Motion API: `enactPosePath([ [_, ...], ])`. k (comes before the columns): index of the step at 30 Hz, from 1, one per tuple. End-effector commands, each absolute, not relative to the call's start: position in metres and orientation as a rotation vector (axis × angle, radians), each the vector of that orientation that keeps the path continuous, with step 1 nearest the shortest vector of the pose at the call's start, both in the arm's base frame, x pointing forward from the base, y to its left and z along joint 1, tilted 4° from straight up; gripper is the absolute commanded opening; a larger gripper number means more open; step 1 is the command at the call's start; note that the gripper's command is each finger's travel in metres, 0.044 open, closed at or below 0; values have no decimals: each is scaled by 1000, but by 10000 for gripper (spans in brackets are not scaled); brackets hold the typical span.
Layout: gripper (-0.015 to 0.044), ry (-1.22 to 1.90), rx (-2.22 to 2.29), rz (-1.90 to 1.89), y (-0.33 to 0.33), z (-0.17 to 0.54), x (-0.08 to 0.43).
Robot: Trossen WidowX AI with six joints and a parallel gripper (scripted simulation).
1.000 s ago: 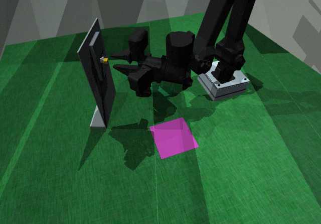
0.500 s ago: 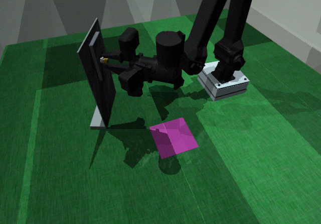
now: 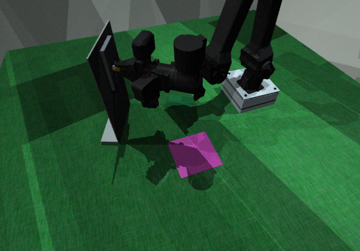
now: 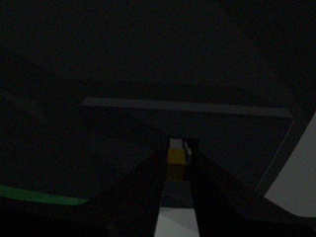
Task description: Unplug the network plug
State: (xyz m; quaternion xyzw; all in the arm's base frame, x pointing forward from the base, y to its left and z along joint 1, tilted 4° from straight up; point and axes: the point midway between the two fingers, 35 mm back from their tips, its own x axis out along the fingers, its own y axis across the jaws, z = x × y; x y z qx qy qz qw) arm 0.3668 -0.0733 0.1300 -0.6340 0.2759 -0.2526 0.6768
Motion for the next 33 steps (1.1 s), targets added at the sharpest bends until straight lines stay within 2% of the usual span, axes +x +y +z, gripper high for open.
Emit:
enactPosePath([
  [1, 43, 620, -1430, -564, -73, 130, 368],
  [8, 0, 620, -1430, -564, -73, 130, 368],
  [33, 0, 621, -1429, -563, -66, 130, 354],
])
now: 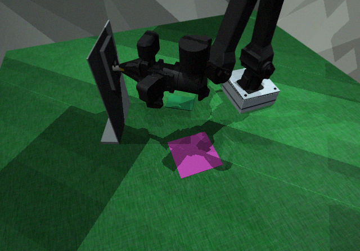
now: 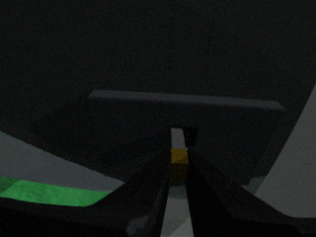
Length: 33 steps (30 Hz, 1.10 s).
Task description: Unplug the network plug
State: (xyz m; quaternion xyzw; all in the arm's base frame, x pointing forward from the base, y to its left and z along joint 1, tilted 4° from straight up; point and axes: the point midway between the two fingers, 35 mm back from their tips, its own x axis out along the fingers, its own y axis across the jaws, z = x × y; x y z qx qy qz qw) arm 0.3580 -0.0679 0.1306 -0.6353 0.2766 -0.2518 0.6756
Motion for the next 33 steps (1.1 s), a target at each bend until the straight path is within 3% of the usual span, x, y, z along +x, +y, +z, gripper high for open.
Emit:
enactPosePath([
  [1, 0, 621, -1429, -563, -66, 130, 354],
  [33, 0, 623, -1429, -561, -51, 131, 336],
])
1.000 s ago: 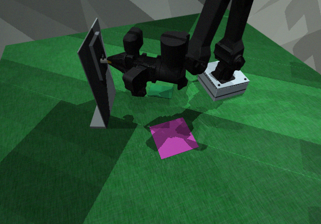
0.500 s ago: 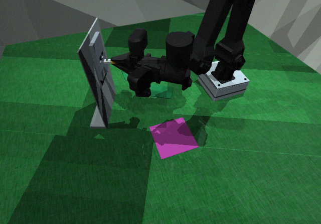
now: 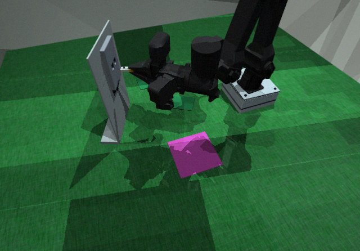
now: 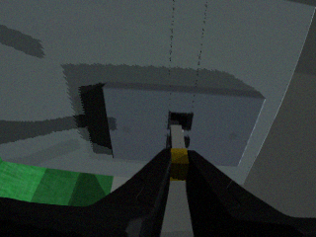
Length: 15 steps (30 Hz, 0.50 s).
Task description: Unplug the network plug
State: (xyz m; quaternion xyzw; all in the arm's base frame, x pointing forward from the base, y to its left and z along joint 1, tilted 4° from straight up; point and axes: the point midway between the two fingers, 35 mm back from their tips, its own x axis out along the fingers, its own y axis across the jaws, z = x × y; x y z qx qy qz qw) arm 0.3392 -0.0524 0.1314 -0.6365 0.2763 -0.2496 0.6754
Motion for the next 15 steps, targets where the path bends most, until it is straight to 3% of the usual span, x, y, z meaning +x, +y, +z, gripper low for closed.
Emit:
enactPosePath([
  [1, 0, 623, -1429, -561, -51, 131, 335],
  [15, 0, 623, -1429, -561, -45, 131, 328],
])
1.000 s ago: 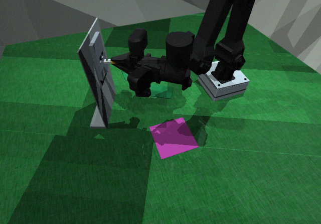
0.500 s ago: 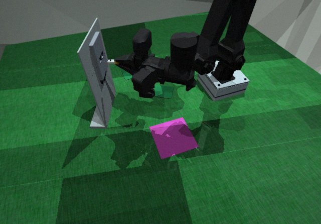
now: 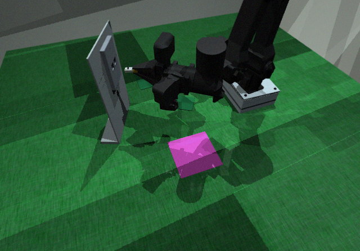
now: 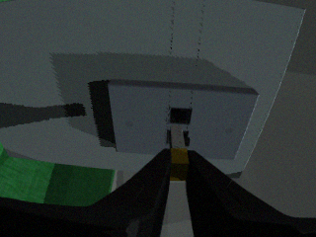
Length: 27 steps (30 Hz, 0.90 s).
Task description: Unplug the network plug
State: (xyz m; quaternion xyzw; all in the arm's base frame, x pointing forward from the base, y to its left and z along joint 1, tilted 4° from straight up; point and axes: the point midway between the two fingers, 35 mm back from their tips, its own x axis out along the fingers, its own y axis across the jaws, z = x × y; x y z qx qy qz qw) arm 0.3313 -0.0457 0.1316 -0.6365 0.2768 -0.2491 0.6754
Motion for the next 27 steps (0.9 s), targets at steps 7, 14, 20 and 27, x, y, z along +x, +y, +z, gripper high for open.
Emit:
enactPosePath([
  [7, 0, 623, -1428, -560, -42, 132, 324],
  [14, 0, 624, -1428, -560, -39, 132, 321],
  [20, 0, 624, -1428, -560, -37, 132, 318],
  [27, 0, 624, -1428, -559, -34, 132, 315],
])
